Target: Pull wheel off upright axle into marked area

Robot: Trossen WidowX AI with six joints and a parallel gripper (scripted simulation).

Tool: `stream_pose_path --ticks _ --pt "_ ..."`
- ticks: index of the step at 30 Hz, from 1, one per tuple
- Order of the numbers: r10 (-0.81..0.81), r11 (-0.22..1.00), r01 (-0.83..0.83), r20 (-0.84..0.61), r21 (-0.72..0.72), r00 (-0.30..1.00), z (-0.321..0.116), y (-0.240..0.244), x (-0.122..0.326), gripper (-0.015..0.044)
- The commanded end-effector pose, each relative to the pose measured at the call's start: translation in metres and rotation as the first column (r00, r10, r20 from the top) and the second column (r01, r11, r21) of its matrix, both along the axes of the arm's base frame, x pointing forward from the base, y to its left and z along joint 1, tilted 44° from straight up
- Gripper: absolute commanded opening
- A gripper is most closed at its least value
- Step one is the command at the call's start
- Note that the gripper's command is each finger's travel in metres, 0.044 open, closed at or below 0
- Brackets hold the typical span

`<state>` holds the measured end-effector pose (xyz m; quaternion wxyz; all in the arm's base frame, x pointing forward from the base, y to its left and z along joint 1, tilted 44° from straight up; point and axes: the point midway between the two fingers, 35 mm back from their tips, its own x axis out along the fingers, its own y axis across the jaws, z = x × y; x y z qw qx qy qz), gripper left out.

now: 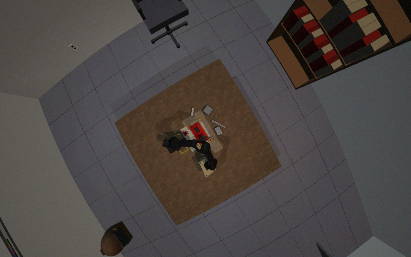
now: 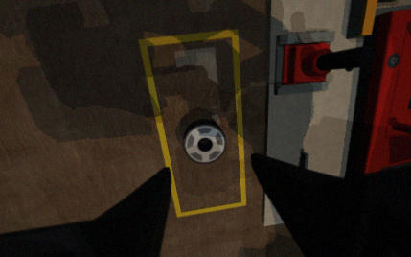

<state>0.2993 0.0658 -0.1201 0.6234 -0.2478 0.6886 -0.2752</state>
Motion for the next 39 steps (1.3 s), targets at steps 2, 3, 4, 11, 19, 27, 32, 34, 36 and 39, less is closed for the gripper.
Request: stream_pose_path --ticks 2,3,4,11,19,27,32,34,36,39 --pt "0.001 1.000 -0.001 0.016 0.011 1.000 0.013 0.013 0.004 0.0300" --pt "0.012 1.000 -0.012 0.016 0.008 1.000 0.009 0.011 0.002 0.0326" --pt "0.011 1.000 -0.011 0.016 0.009 1.000 0.014 0.012 -0.002 0.0352" --pt "0.002 1.000 -0.002 0.010 0.012 1.000 0.070 0.025 -0.068 0.0440" --pt "0.001 1.000 -0.001 0.010 0.012 1.000 0.075 0.025 -0.075 0.0440" --pt "0.001 1.000 -0.001 0.010 0.012 1.000 0.075 0.025 -0.075 0.0440" --pt "0.001 1.000 -0.001 0.010 0.012 1.000 0.075 0.025 -0.075 0.0440" --pt "0.001 1.000 -0.001 0.010 0.012 1.000 0.075 0.025 -0.075 0.0440" --pt "0.001 1.000 -0.001 0.010 0.012 1.000 0.075 0.025 -0.075 0.0440" --pt "0.001 1.000 -0.001 0.010 0.012 1.000 0.075 0.025 -0.075 0.0440"
